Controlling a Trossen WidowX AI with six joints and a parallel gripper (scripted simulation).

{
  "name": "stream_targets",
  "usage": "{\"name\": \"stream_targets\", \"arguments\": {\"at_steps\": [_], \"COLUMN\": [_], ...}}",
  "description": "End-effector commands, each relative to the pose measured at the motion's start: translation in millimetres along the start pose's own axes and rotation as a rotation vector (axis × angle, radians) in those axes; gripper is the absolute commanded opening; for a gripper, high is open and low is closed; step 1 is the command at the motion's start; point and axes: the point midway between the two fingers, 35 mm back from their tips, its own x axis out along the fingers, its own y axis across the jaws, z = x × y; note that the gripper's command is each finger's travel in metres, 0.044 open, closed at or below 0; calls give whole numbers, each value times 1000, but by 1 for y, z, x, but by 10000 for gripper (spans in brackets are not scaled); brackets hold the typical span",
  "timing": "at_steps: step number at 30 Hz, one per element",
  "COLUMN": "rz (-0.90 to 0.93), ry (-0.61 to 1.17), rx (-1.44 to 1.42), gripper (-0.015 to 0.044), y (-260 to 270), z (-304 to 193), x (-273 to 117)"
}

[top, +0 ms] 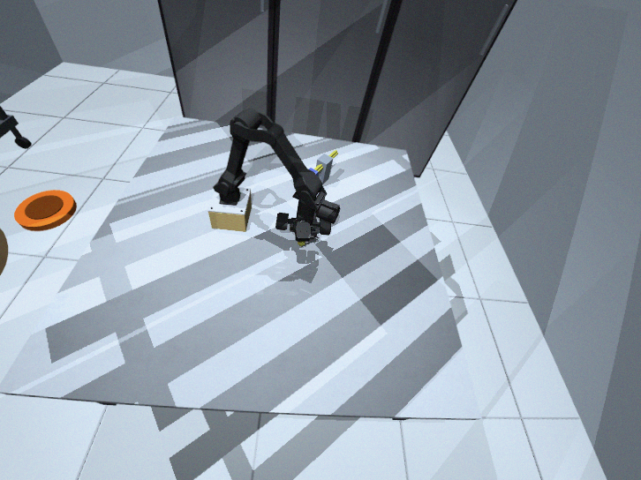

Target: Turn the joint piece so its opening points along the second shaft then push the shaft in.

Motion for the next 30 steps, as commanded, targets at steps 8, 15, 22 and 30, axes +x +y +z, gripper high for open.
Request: {"name": "stream_targets", "arguments": {"at_steps": [8,15,22,30], "rz": [1,1,1,1], "ry": [-2,-2,-2,-2], "rx": [2,2,2,2], "gripper": [0,0,67,198], "y": [0,0,0,0], "z": [-10,-10,-10,-10], "x": [0,0,0,0]}}
